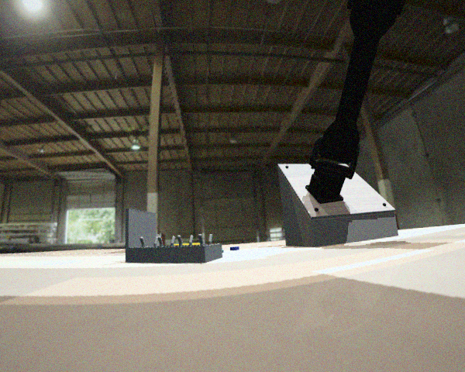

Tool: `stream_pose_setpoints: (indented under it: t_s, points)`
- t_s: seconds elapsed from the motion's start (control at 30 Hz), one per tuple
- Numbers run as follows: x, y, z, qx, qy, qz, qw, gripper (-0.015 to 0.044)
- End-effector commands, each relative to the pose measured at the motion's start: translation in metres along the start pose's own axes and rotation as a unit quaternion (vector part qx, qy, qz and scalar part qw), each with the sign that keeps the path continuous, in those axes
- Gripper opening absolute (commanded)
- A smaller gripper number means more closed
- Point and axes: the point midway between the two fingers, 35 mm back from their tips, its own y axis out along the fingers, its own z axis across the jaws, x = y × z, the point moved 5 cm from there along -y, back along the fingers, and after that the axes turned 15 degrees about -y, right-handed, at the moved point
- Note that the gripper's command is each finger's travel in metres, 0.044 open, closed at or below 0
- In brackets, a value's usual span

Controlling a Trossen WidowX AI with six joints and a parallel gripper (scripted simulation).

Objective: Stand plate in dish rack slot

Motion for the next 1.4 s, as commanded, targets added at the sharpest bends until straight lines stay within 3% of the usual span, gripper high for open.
stream_pose_setpoints:
  t_s: [0.0,1.0,1.37]
  points:
    - [0.0,0.0,-0.001,-0.001,0.001,0.0,1.0,0.04]
    - [0.0,0.005,-0.137,-0.148,0.059,-0.022,0.987,0.04]
    - [-0.007,-0.008,-0.222,-0.261,-0.002,-0.002,0.965,0.04]
